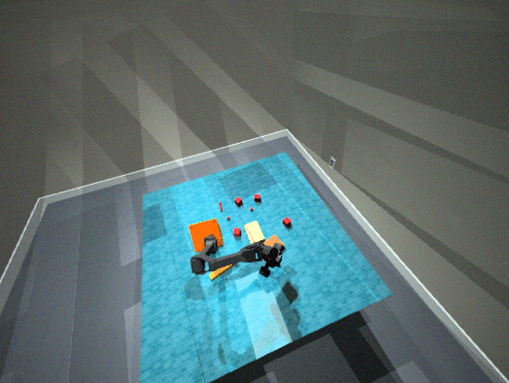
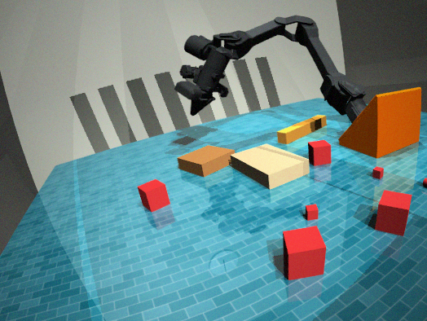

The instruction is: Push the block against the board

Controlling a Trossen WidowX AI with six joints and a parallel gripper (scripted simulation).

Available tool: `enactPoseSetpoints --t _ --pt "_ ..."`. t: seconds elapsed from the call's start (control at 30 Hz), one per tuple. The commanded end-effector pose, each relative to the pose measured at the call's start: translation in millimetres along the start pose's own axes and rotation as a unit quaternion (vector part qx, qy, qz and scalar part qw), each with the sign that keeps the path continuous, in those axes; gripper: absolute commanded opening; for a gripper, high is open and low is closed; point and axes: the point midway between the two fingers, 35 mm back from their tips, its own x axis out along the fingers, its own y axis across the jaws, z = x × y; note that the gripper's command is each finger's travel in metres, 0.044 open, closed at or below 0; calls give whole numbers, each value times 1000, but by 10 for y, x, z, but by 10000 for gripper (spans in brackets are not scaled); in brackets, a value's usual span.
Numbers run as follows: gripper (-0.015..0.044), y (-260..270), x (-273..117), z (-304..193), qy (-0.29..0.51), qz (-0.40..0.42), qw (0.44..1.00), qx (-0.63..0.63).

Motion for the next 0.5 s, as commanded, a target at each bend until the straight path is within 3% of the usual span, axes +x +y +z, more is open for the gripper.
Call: enactPoseSetpoints --t 0.0,0.47 --pt "0 285 20 -128 31 23 998 -41" --pt "0 1312 -145 -927 167 93 957 -220"
